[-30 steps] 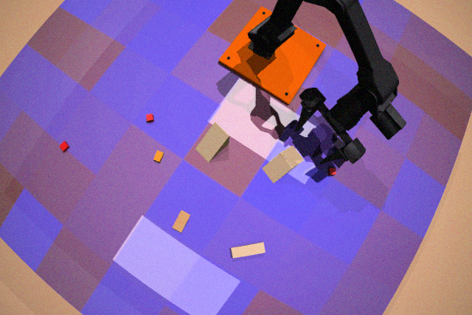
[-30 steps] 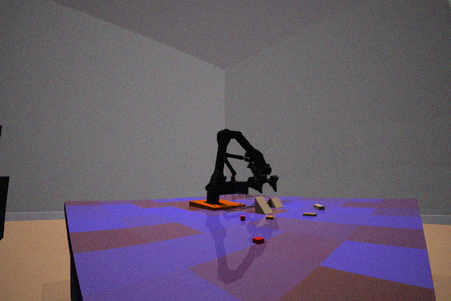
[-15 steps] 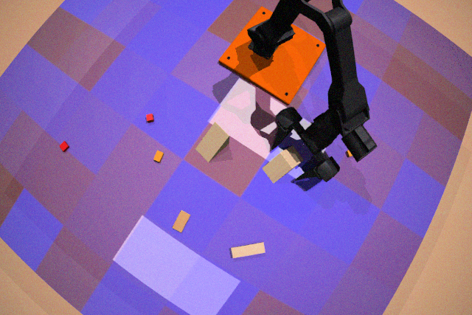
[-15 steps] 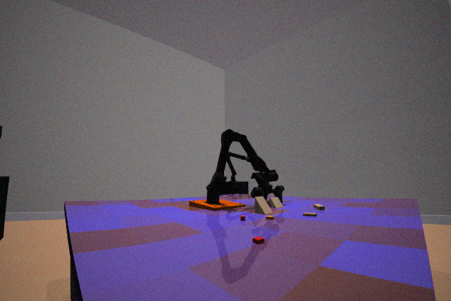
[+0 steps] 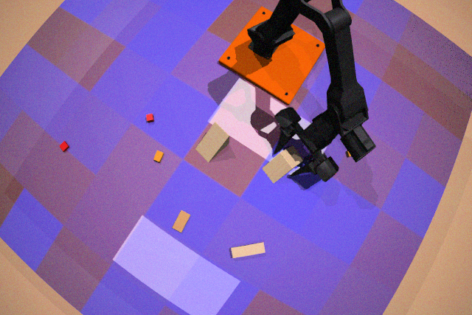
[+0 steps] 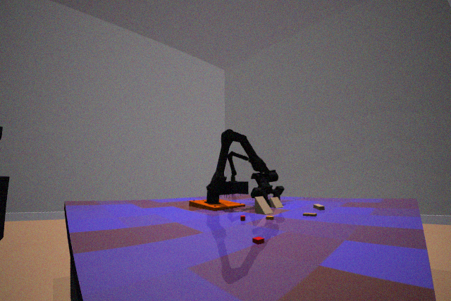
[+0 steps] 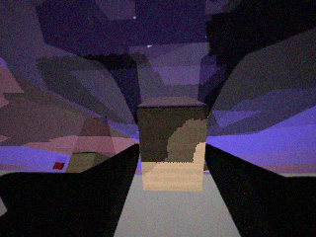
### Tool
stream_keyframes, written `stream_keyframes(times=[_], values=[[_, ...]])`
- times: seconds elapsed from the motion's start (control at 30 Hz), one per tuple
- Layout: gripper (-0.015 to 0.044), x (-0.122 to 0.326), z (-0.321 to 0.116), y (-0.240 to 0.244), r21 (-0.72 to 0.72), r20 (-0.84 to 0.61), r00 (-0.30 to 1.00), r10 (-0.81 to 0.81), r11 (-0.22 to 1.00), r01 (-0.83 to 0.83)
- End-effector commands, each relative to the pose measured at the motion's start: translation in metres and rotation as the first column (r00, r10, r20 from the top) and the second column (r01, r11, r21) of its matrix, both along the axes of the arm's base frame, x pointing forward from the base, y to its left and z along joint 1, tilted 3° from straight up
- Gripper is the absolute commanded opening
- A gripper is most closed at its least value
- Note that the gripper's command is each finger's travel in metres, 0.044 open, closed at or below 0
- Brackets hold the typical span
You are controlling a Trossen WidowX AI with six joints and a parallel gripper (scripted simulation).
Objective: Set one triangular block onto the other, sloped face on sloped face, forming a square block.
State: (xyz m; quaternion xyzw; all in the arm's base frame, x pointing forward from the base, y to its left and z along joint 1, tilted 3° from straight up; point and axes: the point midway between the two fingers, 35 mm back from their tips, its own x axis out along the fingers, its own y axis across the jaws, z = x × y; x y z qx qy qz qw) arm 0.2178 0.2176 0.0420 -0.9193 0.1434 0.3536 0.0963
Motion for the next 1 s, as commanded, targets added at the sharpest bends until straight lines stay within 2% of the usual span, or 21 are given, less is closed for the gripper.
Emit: stream_keyframes(times=[0.0,0.23,0.43,0.97], values=[[0.0204,0.0,0.0,0.0,0.001,0.0,1.0,0.0,1.0,0.0],[0.0157,0.0,0.0,0.0,0.001,0.0,1.0,0.0,1.0,0.0],[0.0,0.0,0.006,0.001,0.001,0.0,1.0,0.0,1.0,0.0],[0.0,-0.003,0.079,-0.001,0.001,0.0,1.0,0.0,1.0,0.0]])
